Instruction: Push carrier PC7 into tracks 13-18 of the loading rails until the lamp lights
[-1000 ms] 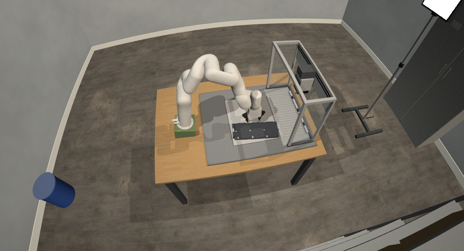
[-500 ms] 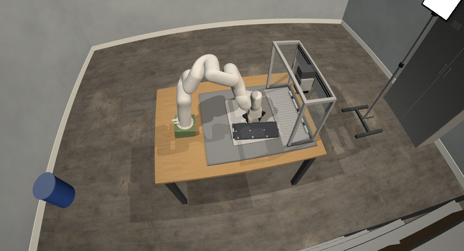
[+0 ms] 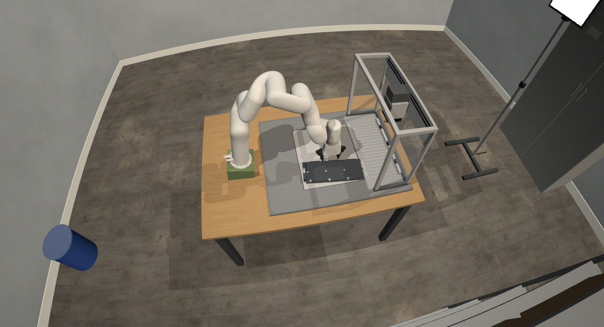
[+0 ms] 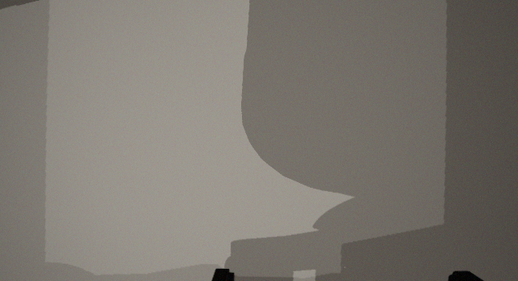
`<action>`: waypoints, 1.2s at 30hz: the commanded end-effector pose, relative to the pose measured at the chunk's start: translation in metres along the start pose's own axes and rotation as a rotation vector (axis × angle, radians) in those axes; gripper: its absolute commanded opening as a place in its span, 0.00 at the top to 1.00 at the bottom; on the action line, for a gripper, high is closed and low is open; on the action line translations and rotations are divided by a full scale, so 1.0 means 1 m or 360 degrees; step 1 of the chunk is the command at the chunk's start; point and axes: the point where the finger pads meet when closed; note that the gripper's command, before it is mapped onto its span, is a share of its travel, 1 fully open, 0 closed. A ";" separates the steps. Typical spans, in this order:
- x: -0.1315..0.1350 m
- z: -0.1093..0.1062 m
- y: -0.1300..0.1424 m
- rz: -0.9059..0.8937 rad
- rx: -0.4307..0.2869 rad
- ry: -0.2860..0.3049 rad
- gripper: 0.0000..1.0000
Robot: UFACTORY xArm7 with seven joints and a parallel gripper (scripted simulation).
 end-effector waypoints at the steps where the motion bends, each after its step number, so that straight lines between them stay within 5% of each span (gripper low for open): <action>1: 0.001 -0.001 0.003 0.0001 -0.0002 0.0007 0.00; 36: 0.000 -0.001 0.018 0.0001 -0.0002 0.0007 0.00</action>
Point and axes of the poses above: the point where the finger pads meet when closed, its own z axis out along the fingers, its own x axis across the jaws, y = z × x, and after that the axes turned 7 degrees about -z, right-handed
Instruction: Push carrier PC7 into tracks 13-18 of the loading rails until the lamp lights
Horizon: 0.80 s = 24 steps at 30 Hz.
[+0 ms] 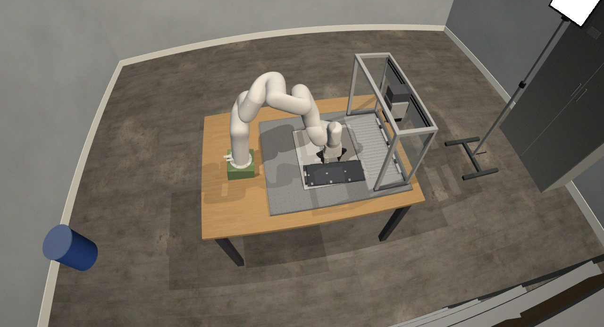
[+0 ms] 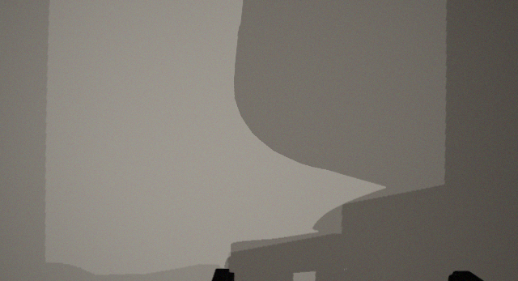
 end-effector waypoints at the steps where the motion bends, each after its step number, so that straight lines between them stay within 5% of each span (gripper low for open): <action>1: 0.001 -0.001 0.003 0.0000 -0.0002 0.0007 0.00; 24: 0.000 -0.001 0.013 0.0000 -0.0002 0.0007 0.00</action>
Point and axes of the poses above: the point where the finger pads meet when closed, its own z axis out along the fingers, its own x axis across the jaws, y = z × x, and after that the axes turned 7 degrees about -z, right-handed
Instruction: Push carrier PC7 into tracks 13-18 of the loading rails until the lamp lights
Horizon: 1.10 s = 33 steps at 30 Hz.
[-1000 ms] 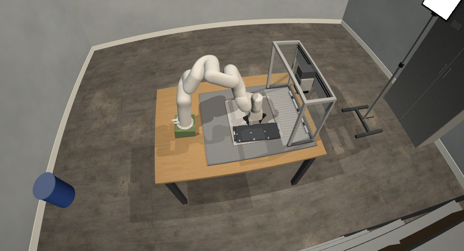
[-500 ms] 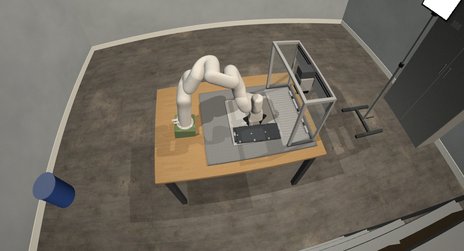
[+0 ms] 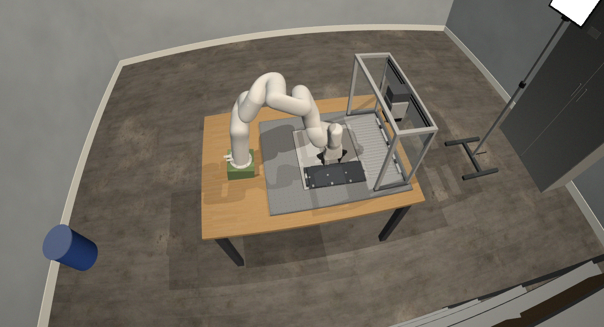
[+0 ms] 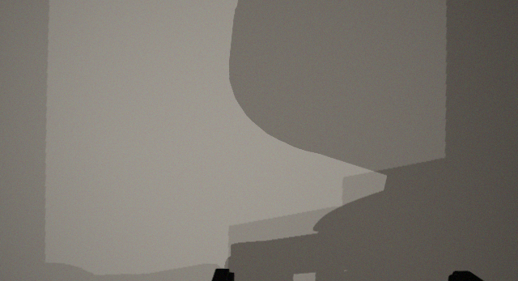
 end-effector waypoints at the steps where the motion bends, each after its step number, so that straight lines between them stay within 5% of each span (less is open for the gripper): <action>1: 0.002 -0.001 0.002 0.0000 -0.0002 0.0007 0.00; 33: 0.000 -0.001 0.013 0.0001 -0.0002 0.0007 0.00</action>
Point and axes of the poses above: the point where the finger pads meet when closed, its own z axis out along the fingers, its own x axis across the jaws, y = z × x, and after that the axes turned 7 degrees about -z, right-handed
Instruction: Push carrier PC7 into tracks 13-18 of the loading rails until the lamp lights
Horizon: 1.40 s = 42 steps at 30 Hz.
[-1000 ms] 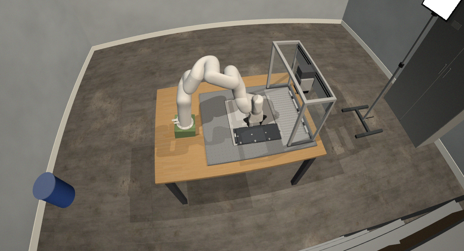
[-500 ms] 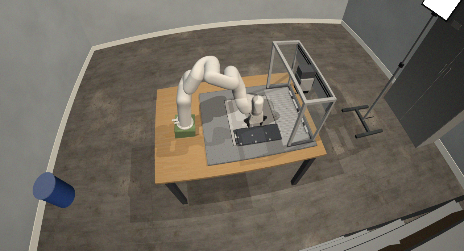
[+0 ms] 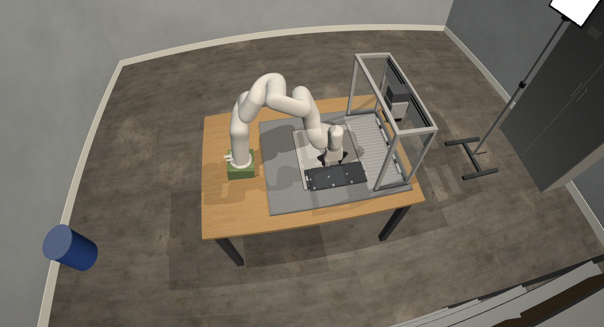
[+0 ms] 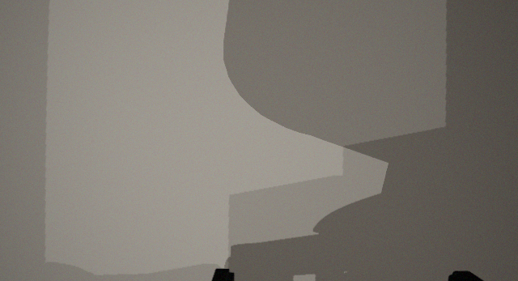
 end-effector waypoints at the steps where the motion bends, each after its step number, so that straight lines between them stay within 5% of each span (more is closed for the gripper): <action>1: 0.002 -0.001 0.001 0.0000 -0.0002 0.0007 0.00; 42: 0.003 -0.006 -0.009 0.0000 -0.0002 0.0007 0.00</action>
Point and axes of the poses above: the point where the finger pads meet when closed, its own z axis out along the fingers, its own x axis across the jaws, y = z × x, and after that the axes turned 7 degrees about -z, right-handed
